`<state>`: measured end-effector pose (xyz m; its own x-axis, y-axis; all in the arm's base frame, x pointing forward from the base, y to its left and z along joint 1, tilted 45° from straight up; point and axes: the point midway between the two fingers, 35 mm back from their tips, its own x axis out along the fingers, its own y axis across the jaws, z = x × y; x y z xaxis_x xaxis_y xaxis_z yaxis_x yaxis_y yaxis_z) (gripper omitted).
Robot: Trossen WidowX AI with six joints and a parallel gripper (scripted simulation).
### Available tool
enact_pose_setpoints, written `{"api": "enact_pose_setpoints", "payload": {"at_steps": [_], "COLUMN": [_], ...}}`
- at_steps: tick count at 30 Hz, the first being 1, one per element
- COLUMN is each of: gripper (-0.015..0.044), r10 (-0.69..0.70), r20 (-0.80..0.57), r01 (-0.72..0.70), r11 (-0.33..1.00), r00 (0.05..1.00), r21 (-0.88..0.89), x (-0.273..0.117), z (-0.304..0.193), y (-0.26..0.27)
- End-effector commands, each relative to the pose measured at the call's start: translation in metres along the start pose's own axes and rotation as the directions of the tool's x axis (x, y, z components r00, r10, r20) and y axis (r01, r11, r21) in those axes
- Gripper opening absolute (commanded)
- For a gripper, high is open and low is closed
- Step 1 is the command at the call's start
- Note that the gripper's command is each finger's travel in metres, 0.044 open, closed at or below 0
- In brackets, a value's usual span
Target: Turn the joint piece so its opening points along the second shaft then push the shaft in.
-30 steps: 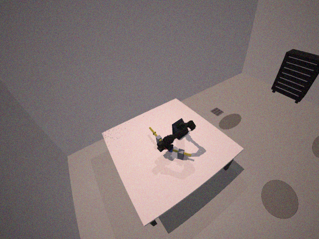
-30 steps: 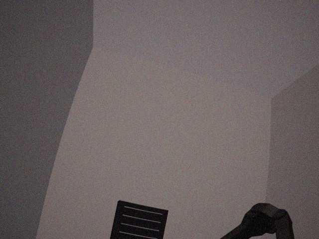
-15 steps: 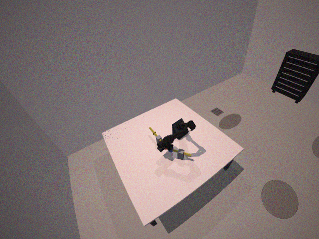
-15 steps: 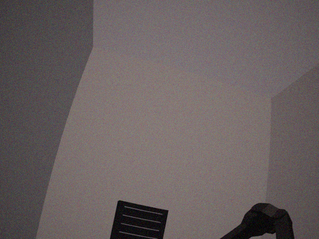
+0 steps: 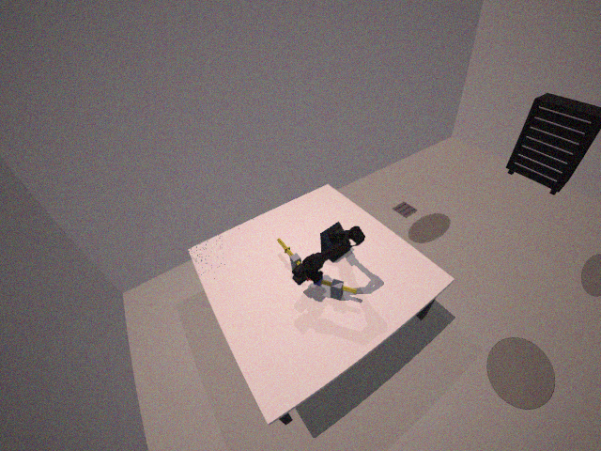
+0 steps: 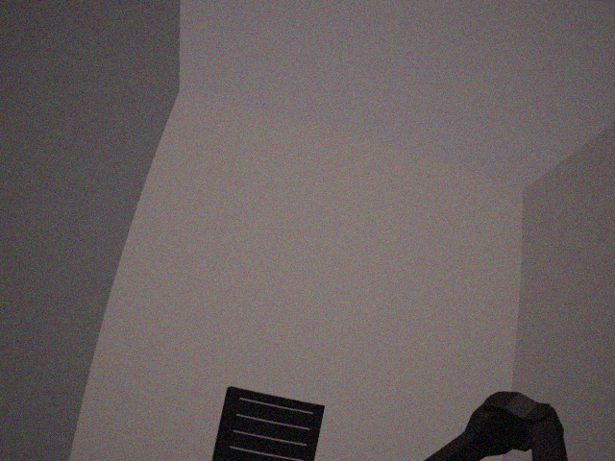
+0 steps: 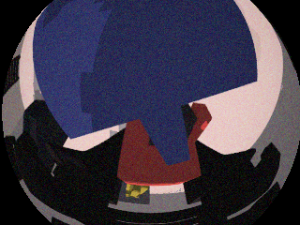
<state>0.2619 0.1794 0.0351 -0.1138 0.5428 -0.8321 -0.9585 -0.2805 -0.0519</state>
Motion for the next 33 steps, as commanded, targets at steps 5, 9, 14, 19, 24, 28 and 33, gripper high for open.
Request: {"api": "enact_pose_setpoints", "payload": {"at_steps": [5, 9, 14, 19, 24, 28, 33], "gripper": [0.0, 0.0, 0.0, 0.0, 0.0, 0.0, 0.0053], "r10": [0.001, 0.001, 0.001, 0.001, 0.0, 0.0, 0.0], "r20": [-0.005, -0.005, -0.005, -0.005, 0.0, 0.0, 0.0], "r01": [-0.001, -0.001, -0.001, -0.001, 0.0, 0.0, 0.0], "r11": [1.0, 1.0, 1.0, 1.0, 1.0, 1.0, 1.0], "r00": [1.0, 1.0, 1.0, 1.0, 1.0, 1.0, 1.0], "r21": [0.004, 0.004, 0.004, 0.004, 0.0, 0.0, 0.0], "x": [-0.0002, -0.0002, -0.0002, -0.0002, 0.0, 0.0, 0.0], "z": [-0.0001, -0.0001, -0.0001, -0.0001, 0.0, 0.0, 0.0], "y": [0.0002, 0.0002, 0.0002, 0.0002, 0.0, 0.0, 0.0]}}
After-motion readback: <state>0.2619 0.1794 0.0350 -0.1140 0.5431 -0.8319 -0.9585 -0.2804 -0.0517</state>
